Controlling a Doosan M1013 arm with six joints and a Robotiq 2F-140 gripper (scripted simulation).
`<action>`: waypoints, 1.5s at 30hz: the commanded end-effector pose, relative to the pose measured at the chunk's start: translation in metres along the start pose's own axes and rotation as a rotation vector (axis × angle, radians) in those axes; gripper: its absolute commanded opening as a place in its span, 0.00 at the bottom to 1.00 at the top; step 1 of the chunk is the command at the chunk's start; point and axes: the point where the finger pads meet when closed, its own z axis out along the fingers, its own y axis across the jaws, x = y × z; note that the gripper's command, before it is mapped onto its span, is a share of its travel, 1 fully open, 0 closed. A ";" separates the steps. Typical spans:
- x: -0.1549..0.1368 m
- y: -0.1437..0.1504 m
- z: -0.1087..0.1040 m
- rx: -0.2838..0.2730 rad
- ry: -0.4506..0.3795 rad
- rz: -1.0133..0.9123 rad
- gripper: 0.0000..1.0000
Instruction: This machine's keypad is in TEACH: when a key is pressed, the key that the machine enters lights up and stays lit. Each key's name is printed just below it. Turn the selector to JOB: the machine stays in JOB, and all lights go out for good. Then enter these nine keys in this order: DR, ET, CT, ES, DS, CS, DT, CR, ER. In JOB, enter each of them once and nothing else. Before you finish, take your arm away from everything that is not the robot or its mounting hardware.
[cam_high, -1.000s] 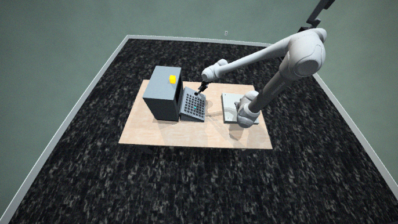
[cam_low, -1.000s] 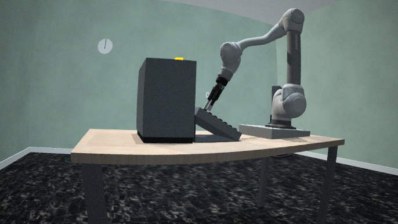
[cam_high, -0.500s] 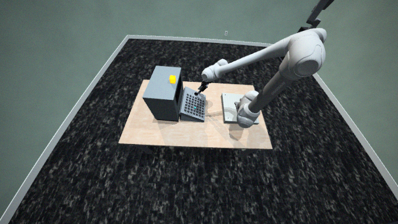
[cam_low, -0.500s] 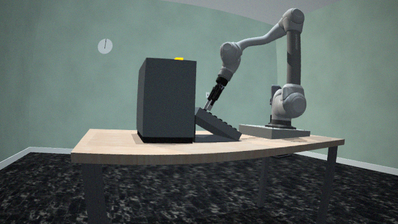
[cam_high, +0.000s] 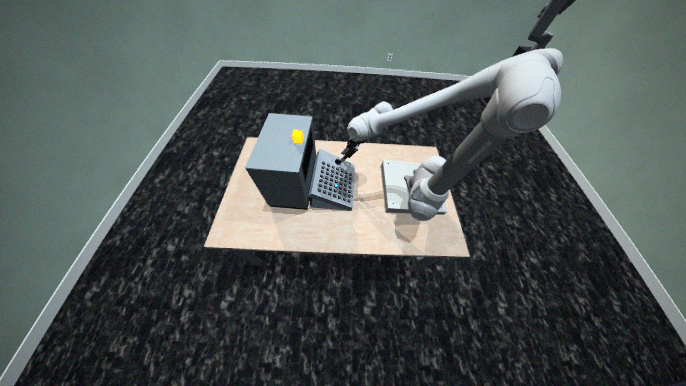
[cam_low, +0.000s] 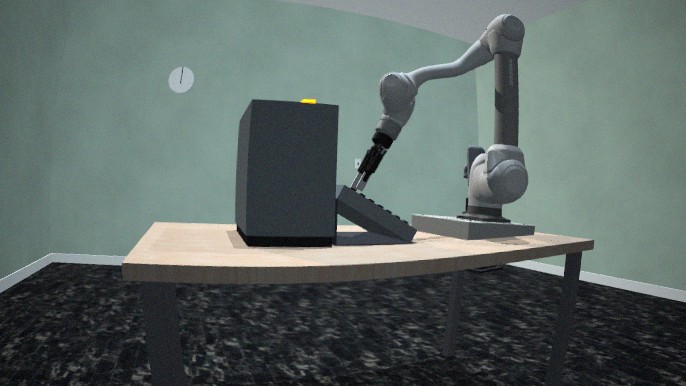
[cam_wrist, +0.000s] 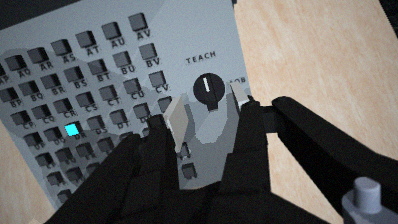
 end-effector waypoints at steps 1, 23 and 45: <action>0.000 0.000 0.000 0.000 0.000 0.000 0.33; 0.000 0.000 0.000 0.000 0.000 0.000 0.33; 0.000 0.000 0.018 0.000 0.000 0.000 0.33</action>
